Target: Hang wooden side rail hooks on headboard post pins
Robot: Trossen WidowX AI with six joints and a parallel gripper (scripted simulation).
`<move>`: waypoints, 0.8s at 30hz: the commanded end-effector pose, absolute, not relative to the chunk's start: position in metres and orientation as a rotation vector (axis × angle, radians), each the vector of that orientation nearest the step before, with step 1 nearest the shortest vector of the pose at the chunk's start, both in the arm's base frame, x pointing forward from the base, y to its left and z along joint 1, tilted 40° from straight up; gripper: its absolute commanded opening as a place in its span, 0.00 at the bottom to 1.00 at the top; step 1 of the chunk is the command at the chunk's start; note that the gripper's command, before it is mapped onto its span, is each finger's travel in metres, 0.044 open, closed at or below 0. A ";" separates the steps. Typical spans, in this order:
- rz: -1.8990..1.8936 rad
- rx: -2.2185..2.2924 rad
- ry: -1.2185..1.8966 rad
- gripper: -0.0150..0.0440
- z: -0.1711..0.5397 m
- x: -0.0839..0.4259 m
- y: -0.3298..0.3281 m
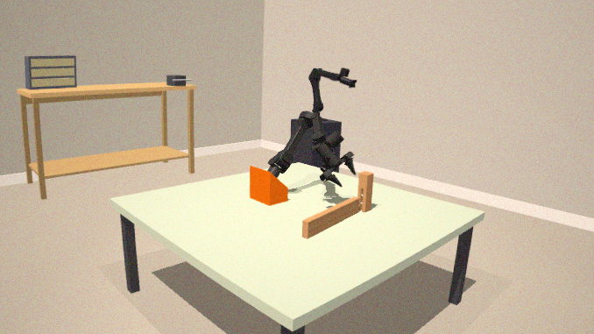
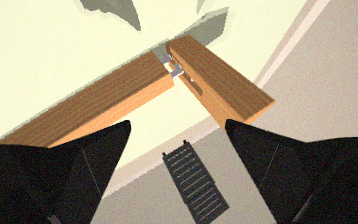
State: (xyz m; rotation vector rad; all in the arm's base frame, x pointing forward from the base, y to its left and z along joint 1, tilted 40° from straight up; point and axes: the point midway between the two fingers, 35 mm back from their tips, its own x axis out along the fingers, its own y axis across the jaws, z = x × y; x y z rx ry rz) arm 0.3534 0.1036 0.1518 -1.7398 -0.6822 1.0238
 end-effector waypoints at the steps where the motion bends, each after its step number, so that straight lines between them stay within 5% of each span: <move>1: 1.029 -1.467 -0.564 1.00 0.147 0.364 0.102; 24: 1.146 -0.409 -0.224 1.00 0.148 0.379 0.100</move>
